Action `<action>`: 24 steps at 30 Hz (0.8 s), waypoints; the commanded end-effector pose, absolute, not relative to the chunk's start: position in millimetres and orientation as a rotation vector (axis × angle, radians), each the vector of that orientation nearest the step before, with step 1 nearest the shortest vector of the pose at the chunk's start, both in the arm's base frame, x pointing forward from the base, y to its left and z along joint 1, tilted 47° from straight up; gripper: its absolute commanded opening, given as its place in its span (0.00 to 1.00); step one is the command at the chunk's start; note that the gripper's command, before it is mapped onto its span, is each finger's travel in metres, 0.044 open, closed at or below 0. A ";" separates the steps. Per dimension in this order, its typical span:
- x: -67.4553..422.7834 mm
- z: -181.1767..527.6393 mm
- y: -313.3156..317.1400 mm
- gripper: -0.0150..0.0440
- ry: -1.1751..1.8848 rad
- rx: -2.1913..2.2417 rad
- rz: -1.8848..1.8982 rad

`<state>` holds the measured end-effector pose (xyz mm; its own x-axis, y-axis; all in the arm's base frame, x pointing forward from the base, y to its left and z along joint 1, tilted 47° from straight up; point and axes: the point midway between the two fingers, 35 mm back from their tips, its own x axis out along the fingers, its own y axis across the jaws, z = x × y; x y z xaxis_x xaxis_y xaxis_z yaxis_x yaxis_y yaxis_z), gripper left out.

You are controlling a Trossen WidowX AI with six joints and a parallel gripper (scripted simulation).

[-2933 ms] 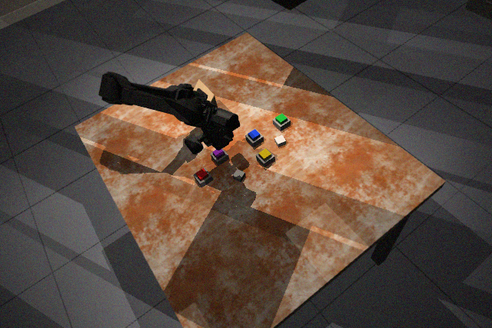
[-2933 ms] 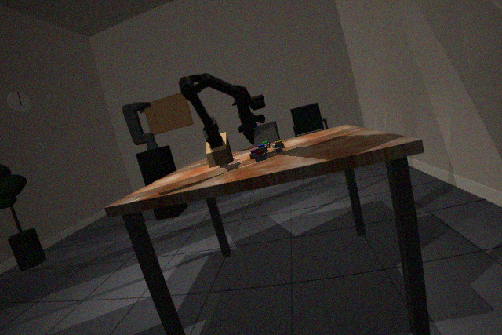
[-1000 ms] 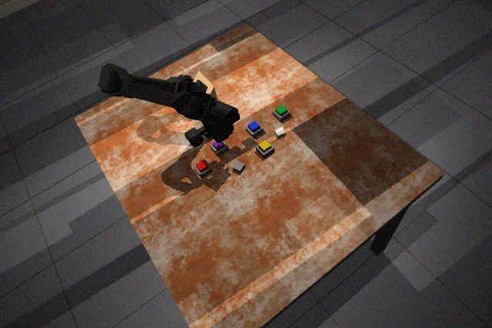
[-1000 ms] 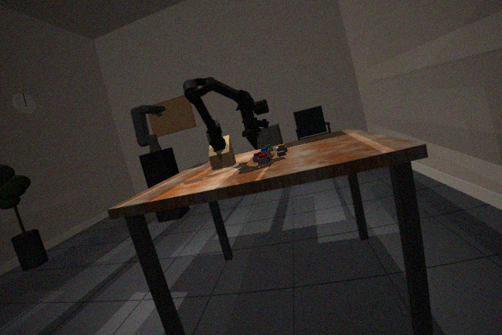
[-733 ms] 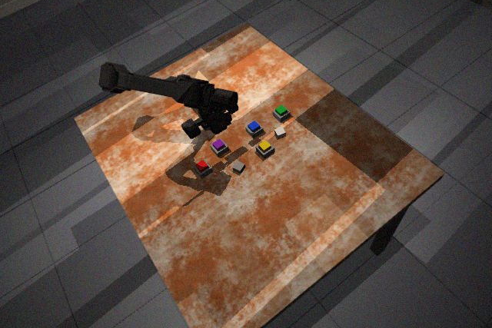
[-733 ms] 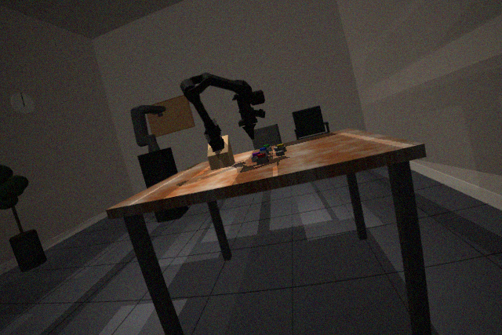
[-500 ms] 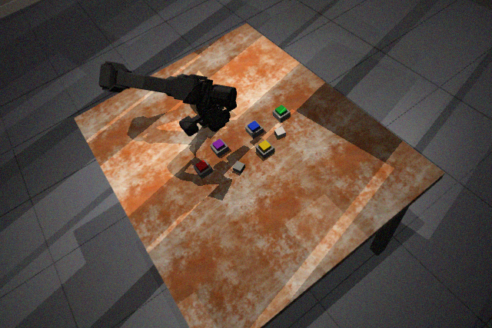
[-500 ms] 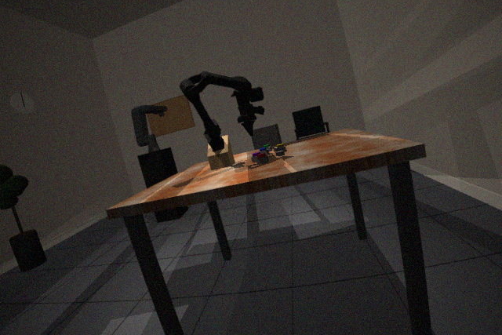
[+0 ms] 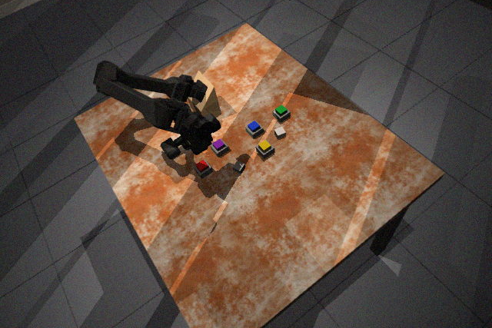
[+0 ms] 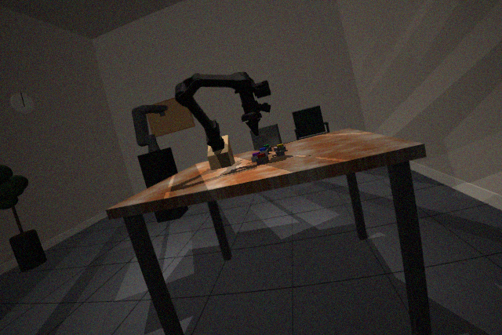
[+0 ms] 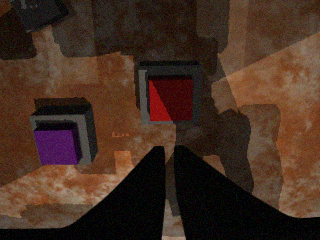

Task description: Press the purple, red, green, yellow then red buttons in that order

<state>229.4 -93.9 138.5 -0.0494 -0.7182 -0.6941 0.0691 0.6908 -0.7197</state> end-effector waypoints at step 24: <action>222.7 87.6 -155.9 0.29 1.500 -0.569 -0.710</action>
